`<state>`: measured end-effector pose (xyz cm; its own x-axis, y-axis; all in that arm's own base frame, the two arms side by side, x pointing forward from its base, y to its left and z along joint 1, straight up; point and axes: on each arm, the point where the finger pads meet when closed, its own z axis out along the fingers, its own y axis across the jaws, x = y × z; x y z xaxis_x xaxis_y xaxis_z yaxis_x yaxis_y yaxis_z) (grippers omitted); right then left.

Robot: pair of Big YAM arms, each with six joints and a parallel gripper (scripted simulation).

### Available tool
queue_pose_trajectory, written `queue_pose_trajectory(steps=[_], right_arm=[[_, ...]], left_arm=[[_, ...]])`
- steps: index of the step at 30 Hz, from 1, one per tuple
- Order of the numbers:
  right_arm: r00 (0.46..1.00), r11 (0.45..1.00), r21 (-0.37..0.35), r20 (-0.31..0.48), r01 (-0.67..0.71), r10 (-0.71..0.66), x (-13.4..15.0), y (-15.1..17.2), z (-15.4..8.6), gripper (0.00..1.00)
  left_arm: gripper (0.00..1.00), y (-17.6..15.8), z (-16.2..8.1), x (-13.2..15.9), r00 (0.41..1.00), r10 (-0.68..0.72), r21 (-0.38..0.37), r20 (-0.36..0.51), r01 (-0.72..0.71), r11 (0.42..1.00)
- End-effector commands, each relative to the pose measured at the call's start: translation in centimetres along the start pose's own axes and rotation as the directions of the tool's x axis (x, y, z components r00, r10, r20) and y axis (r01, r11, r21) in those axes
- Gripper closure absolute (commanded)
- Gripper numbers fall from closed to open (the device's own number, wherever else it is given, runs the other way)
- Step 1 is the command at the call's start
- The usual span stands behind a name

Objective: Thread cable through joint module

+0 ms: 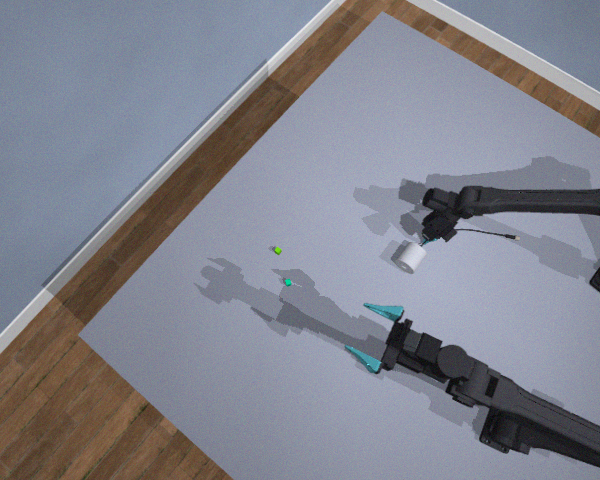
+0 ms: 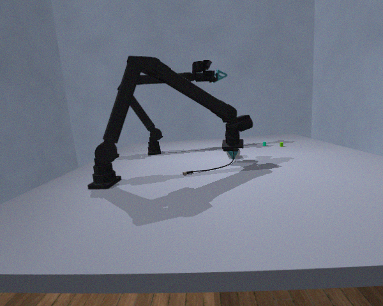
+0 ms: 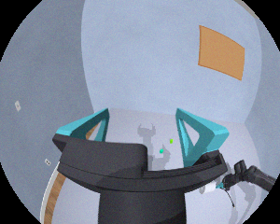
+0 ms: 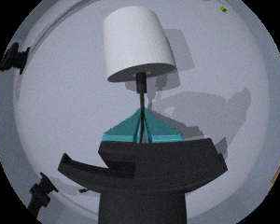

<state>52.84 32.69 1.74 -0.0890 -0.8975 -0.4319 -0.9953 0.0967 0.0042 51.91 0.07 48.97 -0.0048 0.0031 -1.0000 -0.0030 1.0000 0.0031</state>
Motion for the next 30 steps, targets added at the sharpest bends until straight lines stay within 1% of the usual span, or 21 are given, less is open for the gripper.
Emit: queue_pose_trajectory(steps=[1, 9, 10, 11, 22, 23, 26, 27, 30], right_arm=[[0.999, 0.999, 0.027, 0.024, 0.025, -0.025, -3.3, -1.5, -0.8, 1.0], [0.999, 0.999, 0.025, 0.024, 0.026, -0.026, -3.9, -1.3, -0.7, 1.0], [0.999, 0.999, 0.034, 0.034, 0.031, -0.032, -4.3, -1.5, -1.0, 1.0], [0.999, 0.999, 0.025, 0.028, 0.028, -0.028, -4.3, -1.4, -0.7, 1.0], [0.999, 0.999, 0.027, 0.026, 0.03, -0.03, -5.3, -1.3, -0.6, 1.0], [0.999, 0.999, 0.028, 0.026, 0.029, -0.03, -5.3, -1.3, -0.6, 0.68], [0.999, 0.999, 0.028, 0.026, 0.029, -0.03, -5.3, -1.4, -0.6, 0.68], [0.999, 0.998, 0.058, 0.038, 0.012, -0.014, -4.6, -2.8, -2.1, 0.68], [0.999, 0.998, 0.056, 0.036, 0.005, -0.007, -4.4, -2.9, -2.3, 0.68]], left_arm=[[0.04, 0.1, 0.2, -1.3, 1.0, 0.011, -0.001, 0.016, -0.011, 1.0], [0.04, 0.1, 0.2, -1.3, 1.0, 0.011, -0.001, 0.016, -0.011, 1.0], [0.04, 0.1, 0.2, -1.3, 1.0, 0.011, -0.001, 0.016, -0.011, 1.0], [0.04, 0.1, 0.2, -1.3, 1.0, 0.011, -0.001, 0.016, -0.011, 1.0], [0.04, 0.1, 0.2, -1.3, 1.0, 0.011, -0.001, 0.016, -0.011, 1.0], [0.04, 0.1, 0.2, -1.3, 1.0, 0.011, -0.001, 0.016, -0.011, 1.0], [0.04, 0.1, 0.2, -1.3, 1.0, 0.011, -0.001, 0.016, -0.011, 1.0], [0.04, 0.1, 0.2, -1.3, 1.0, 0.011, -0.001, 0.016, -0.011, 1.0], [0.04, 0.1, 0.2, -1.3, 1.0, 0.011, -0.001, 0.016, -0.011, 1.0]])
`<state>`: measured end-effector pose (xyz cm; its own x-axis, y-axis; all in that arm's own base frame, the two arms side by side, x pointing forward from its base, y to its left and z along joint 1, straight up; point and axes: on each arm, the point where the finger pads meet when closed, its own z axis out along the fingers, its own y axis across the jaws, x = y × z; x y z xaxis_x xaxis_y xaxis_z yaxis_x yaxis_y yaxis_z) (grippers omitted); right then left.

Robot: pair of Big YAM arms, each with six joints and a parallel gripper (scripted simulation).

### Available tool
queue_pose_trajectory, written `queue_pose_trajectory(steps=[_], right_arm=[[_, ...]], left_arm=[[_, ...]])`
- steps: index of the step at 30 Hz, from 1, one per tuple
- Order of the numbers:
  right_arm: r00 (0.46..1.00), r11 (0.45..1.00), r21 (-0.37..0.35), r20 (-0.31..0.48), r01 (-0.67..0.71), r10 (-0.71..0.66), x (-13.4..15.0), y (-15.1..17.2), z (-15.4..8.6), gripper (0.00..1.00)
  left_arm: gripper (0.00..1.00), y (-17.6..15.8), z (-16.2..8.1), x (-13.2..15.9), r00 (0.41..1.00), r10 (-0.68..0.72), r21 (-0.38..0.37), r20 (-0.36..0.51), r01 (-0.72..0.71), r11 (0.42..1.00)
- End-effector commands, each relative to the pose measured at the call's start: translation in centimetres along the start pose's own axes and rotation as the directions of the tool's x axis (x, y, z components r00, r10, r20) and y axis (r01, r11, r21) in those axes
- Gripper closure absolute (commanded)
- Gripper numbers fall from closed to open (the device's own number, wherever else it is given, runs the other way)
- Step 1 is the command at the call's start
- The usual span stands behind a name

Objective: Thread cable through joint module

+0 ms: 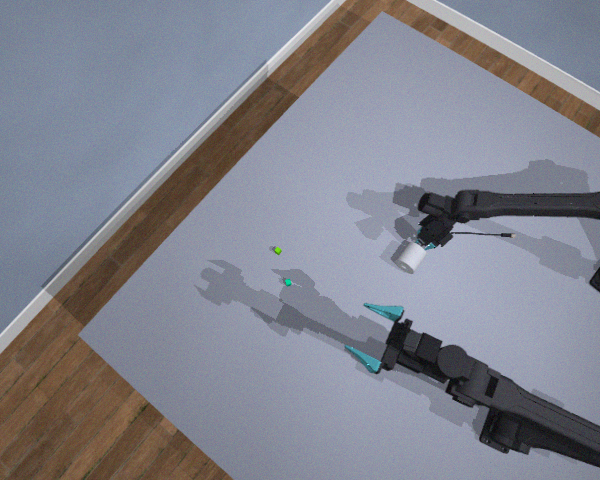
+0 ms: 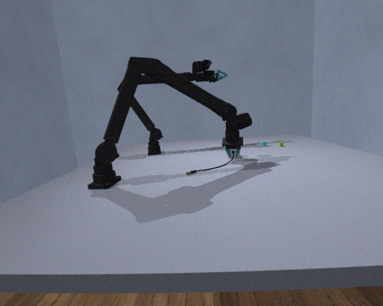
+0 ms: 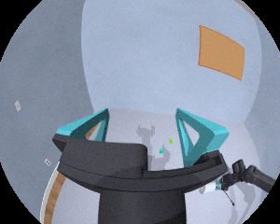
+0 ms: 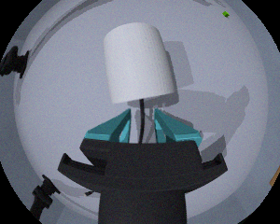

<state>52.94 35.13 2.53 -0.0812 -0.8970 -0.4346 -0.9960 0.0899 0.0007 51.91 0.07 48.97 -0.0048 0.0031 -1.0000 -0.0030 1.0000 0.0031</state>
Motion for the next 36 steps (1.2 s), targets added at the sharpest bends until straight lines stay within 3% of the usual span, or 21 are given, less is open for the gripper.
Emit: queue_pose_trajectory(steps=[1, 9, 11, 14, 15, 27, 30, 31, 32, 36], right_arm=[[0.999, 0.998, 0.058, 0.034, -0.003, 0.001, -1.9, -3.1, -2.8, 0.68], [0.999, 0.998, 0.063, 0.042, 0.017, -0.02, -3.0, -2.6, -3.1, 0.68], [1.0, 0.999, 0.03, -0.003, -0.028, 0.028, -0.2, -0.8, -2.1, 0.68], [1.0, 0.998, 0.048, 0.002, -0.027, 0.027, -0.4, -1.0, -2.1, 0.68], [0.999, 0.998, 0.048, -0.011, -0.049, 0.049, 1.0, -0.9, -1.9, 0.68], [0.984, 0.986, 0.074, -0.093, -0.147, 0.154, 3.3, -0.2, -2.4, 0.68], [0.982, 0.985, 0.081, -0.096, -0.154, 0.161, 3.3, -0.3, -2.6, 0.68], [0.987, 0.985, 0.111, -0.07, -0.134, 0.142, 1.7, -1.3, -3.1, 0.68], [0.98, 0.983, 0.088, -0.104, -0.164, 0.173, 3.8, -0.1, -2.4, 0.68], [0.969, 0.975, 0.104, -0.129, -0.196, 0.208, 4.4, -0.1, -2.8, 0.68]], left_arm=[[0.04, 0.1, 0.2, -1.3, 1.0, 0.011, -0.001, 0.016, -0.011, 1.0], [0.04, 0.1, 0.2, -1.3, 1.0, 0.011, -0.001, 0.016, -0.011, 1.0], [0.04, 0.1, 0.2, -1.3, 1.0, 0.011, -0.001, 0.016, -0.011, 1.0], [0.04, 0.1, 0.2, -1.3, 1.0, 0.011, -0.001, 0.016, -0.011, 1.0], [0.04, 0.1, 0.2, -1.3, 1.0, 0.011, -0.001, 0.016, -0.011, 1.0], [0.04, 0.1, 0.2, -1.3, 1.0, 0.011, -0.001, 0.016, -0.011, 1.0], [0.04, 0.1, 0.2, -1.3, 1.0, 0.011, -0.001, 0.016, -0.011, 1.0], [0.04, 0.1, 0.2, -1.3, 1.0, 0.011, -0.001, 0.016, -0.011, 1.0], [0.04, 0.1, 0.2, -1.3, 1.0, 0.011, -0.001, 0.016, -0.011, 1.0], [0.04, 0.1, 0.2, -1.3, 1.0, 0.011, -0.001, 0.016, -0.011, 1.0]])
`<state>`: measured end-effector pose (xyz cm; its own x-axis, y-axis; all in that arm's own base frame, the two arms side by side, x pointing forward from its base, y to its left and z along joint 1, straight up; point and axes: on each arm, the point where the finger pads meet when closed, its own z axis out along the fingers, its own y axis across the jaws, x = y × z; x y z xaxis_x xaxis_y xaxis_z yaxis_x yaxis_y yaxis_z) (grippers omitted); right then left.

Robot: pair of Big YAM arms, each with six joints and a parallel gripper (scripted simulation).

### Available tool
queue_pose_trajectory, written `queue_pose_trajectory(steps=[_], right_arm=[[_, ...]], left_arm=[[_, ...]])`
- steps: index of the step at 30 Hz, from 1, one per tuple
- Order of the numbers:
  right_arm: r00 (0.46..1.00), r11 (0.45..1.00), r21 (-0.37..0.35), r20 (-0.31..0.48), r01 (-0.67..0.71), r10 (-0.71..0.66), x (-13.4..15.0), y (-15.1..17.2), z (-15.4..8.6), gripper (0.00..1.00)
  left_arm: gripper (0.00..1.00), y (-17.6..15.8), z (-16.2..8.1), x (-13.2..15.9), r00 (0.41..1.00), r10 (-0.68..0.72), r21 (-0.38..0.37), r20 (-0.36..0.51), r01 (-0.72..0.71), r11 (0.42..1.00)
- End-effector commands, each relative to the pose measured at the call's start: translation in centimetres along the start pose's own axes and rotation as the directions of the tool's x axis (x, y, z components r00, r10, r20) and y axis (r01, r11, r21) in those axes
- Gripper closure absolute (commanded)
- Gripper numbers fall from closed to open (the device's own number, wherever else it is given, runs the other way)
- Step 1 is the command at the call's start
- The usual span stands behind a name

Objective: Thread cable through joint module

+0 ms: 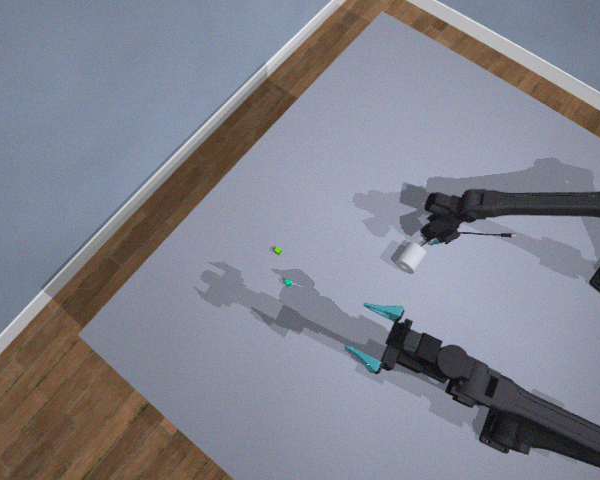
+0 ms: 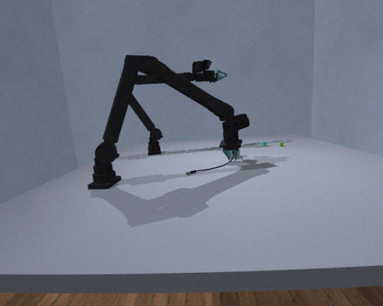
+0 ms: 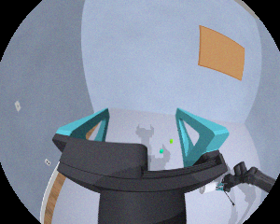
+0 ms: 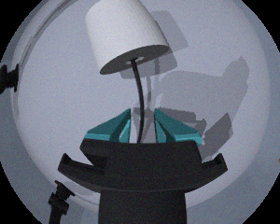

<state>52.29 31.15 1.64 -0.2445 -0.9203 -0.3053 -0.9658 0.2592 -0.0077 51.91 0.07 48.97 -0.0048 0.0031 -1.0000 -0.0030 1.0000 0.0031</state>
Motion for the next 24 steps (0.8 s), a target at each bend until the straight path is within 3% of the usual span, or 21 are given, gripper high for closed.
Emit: queue_pose_trajectory(steps=[1, 2, 12, 13, 24], right_arm=[[0.999, 0.998, 0.021, -0.001, -0.051, 0.052, 0.5, -0.7, -1.8, 0.68], [0.999, 0.998, 0.022, 0.0, -0.054, 0.054, 0.6, -0.7, -1.7, 1.0], [0.999, 0.999, 0.027, 0.014, -0.044, 0.044, -0.6, -0.7, -1.6, 1.0], [0.999, 0.999, 0.009, -0.005, -0.052, 0.052, 0.5, 0.1, -1.3, 1.0], [0.999, 0.999, 0.002, -0.01, -0.033, 0.033, 0.5, 0.1, -0.6, 1.0]], left_arm=[[0.04, 0.1, 0.2, -1.3, 1.0, 0.011, -0.001, 0.016, -0.011, 1.0], [0.04, 0.1, 0.2, -1.3, 1.0, 0.011, -0.001, 0.016, -0.011, 1.0], [0.04, 0.1, 0.2, -1.3, 1.0, 0.011, -0.001, 0.016, -0.011, 1.0], [0.04, 0.1, 0.2, -1.3, 1.0, 0.011, -0.001, 0.016, -0.011, 1.0], [0.04, 0.1, 0.2, -1.3, 1.0, 0.011, -0.001, 0.016, -0.011, 1.0]])
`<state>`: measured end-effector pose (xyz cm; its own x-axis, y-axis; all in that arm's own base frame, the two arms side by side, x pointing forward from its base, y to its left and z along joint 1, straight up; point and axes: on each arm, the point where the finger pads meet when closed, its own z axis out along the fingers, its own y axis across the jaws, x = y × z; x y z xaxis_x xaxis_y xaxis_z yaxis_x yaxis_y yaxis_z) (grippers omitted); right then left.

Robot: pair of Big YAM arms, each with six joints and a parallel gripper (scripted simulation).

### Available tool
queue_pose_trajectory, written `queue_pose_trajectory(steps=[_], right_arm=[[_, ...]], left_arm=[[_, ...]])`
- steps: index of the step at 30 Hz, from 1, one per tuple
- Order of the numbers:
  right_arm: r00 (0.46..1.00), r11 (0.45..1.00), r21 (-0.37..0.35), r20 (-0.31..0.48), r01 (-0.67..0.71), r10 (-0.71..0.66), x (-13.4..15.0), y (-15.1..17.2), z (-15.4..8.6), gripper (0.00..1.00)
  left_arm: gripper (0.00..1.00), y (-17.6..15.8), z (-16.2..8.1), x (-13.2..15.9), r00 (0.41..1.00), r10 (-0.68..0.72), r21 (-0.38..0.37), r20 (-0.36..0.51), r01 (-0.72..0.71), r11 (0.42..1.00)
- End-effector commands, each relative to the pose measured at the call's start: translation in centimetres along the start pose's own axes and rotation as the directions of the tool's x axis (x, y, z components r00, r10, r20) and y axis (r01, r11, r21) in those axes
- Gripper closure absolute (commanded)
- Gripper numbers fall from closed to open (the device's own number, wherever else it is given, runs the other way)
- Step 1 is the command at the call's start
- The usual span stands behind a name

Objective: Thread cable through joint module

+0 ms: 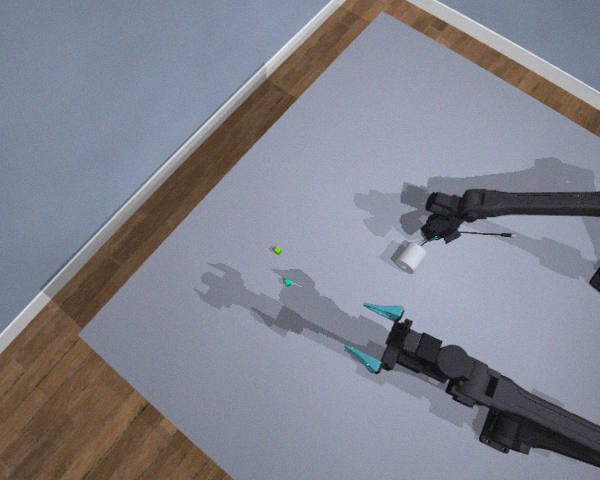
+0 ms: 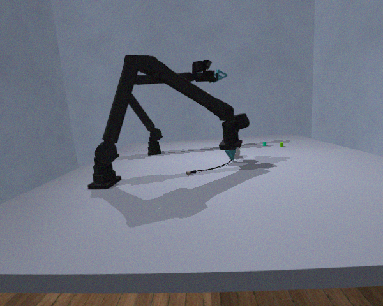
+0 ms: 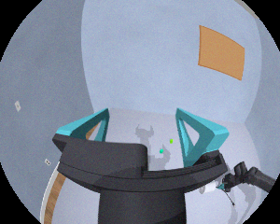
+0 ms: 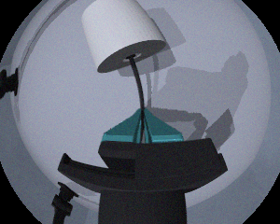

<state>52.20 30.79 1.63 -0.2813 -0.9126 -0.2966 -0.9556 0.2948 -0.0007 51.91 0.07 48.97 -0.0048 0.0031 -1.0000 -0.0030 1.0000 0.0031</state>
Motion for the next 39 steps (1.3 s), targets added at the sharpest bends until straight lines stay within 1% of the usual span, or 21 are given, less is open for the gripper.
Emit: queue_pose_trajectory(steps=[1, 4, 5, 6, 8, 21, 22, 23, 38, 39], right_arm=[[1.0, 1.0, -0.005, -0.003, 0.005, -0.005, 0.3, 0.2, -0.4, 1.0], [1.0, 1.0, -0.007, -0.005, 0.005, -0.005, 0.3, 0.3, -0.3, 1.0], [1.0, 1.0, 0.011, 0.014, 0.01, -0.01, -0.7, -0.5, -0.8, 1.0], [1.0, 1.0, -0.006, -0.001, 0.01, -0.011, -0.9, 0.3, -0.3, 1.0], [0.999, 1.0, 0.021, 0.027, 0.017, -0.018, -3.0, -0.9, -1.1, 1.0], [0.999, 1.0, 0.022, 0.027, 0.018, -0.019, -4.1, -0.7, -1.0, 1.0], [0.999, 0.999, 0.033, 0.035, 0.014, -0.015, -4.2, -1.1, -1.8, 1.0], [0.999, 1.0, 0.023, 0.026, 0.018, -0.019, -4.3, -0.7, -1.1, 1.0], [0.999, 0.999, 0.026, 0.03, 0.019, -0.02, -5.7, -0.6, -1.2, 1.0], [0.999, 0.999, 0.038, 0.04, 0.008, -0.01, -5.6, -1.3, -2.1, 1.0]], left_arm=[[0.04, 0.1, 0.2, -1.3, 1.0, 0.011, -0.001, 0.016, -0.011, 1.0], [0.04, 0.1, 0.2, -1.3, 1.0, 0.011, -0.001, 0.016, -0.011, 1.0], [0.04, 0.1, 0.2, -1.3, 1.0, 0.011, -0.001, 0.016, -0.011, 1.0], [0.04, 0.1, 0.2, -1.3, 1.0, 0.011, -0.001, 0.016, -0.011, 1.0], [0.04, 0.1, 0.2, -1.3, 1.0, 0.011, -0.001, 0.016, -0.011, 1.0], [0.04, 0.1, 0.2, -1.3, 1.0, 0.011, -0.001, 0.016, -0.011, 1.0], [0.04, 0.1, 0.2, -1.3, 1.0, 0.011, -0.001, 0.016, -0.011, 1.0], [0.04, 0.1, 0.2, -1.3, 1.0, 0.011, -0.001, 0.016, -0.011, 1.0], [0.04, 0.1, 0.2, -1.3, 1.0, 0.011, -0.001, 0.016, -0.011, 1.0], [0.04, 0.1, 0.2, -1.3, 1.0, 0.011, -0.001, 0.016, -0.011, 1.0]])
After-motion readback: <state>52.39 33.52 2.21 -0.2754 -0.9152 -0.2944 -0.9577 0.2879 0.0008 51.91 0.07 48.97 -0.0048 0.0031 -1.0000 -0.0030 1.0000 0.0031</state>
